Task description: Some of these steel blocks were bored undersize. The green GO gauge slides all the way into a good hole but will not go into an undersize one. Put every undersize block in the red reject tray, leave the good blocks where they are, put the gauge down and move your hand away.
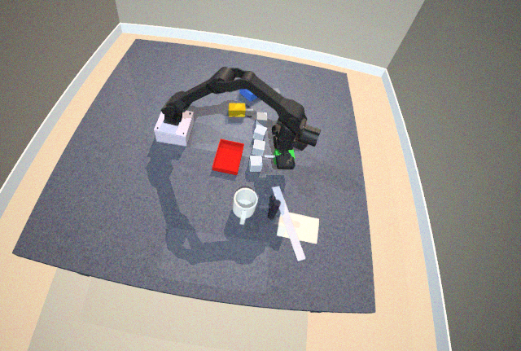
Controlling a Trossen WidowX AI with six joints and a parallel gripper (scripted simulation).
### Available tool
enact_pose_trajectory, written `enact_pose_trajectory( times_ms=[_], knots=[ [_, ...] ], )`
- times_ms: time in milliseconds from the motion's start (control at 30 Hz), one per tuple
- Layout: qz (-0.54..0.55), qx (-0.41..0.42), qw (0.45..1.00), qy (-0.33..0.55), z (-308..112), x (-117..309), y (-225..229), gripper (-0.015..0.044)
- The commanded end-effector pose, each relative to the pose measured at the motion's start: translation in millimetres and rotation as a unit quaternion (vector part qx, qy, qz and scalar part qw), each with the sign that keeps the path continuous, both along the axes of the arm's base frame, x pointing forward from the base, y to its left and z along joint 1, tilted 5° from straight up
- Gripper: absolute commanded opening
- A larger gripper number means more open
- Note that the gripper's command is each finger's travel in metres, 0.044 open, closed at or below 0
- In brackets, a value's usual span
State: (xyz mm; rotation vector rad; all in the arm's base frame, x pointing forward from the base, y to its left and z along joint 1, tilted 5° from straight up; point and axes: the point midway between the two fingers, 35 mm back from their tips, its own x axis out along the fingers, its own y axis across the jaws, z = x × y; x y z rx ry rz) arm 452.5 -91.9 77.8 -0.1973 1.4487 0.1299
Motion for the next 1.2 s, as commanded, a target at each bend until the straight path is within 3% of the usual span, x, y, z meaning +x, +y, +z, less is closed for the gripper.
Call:
enact_pose_trajectory(
  times_ms=[0, 1167],
  knots=[
    [0.002, 0.002, 1.000, 0.000, -6, 2, 1, 0.0000],
    [0.002, 0.002, 1.000, 0.000, -43, 13, 4, 0.0000]
  ],
)
